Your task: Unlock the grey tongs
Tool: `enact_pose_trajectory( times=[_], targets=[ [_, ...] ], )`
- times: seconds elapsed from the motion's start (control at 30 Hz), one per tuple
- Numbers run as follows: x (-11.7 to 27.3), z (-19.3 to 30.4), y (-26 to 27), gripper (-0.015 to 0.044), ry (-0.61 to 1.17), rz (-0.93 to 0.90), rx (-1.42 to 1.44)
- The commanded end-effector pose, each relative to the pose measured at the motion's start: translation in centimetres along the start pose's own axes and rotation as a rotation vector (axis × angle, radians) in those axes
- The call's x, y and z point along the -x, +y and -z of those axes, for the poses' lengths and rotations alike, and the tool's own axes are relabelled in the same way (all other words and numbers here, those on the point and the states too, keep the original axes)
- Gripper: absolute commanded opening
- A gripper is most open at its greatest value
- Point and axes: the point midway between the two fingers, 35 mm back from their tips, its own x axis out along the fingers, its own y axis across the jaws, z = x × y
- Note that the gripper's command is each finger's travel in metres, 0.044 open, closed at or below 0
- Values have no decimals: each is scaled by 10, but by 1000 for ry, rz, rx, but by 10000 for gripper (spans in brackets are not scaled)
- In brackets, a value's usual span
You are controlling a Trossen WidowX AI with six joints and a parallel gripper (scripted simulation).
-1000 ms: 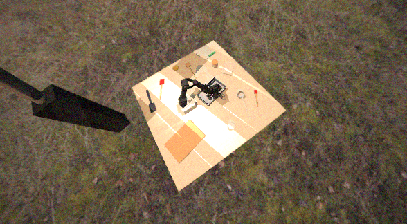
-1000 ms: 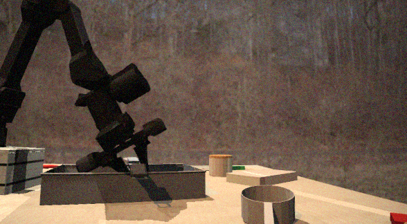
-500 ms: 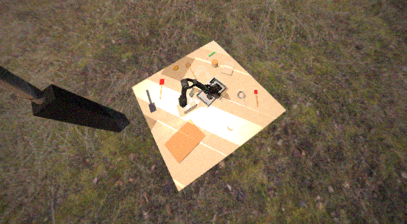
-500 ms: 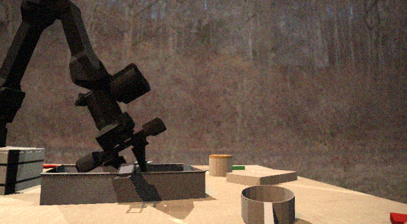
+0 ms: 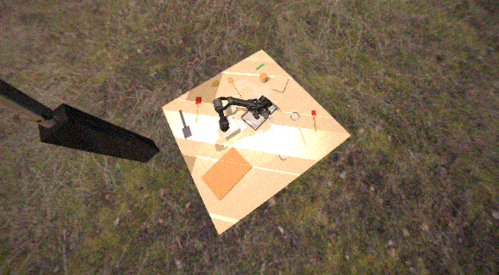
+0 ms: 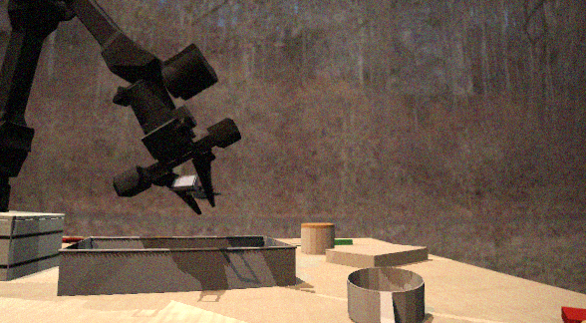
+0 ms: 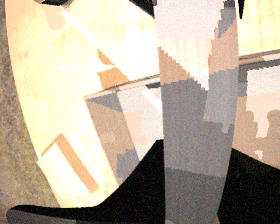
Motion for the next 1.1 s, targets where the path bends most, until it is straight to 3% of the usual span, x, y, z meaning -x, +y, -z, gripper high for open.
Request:
enact_pose_trajectory(
  times=[0.0,1.07],
  targets=[
    [2,-1,2,-150,-4,-4,-3],
    [-6,-4,6,-150,34,372,178]
  ],
)
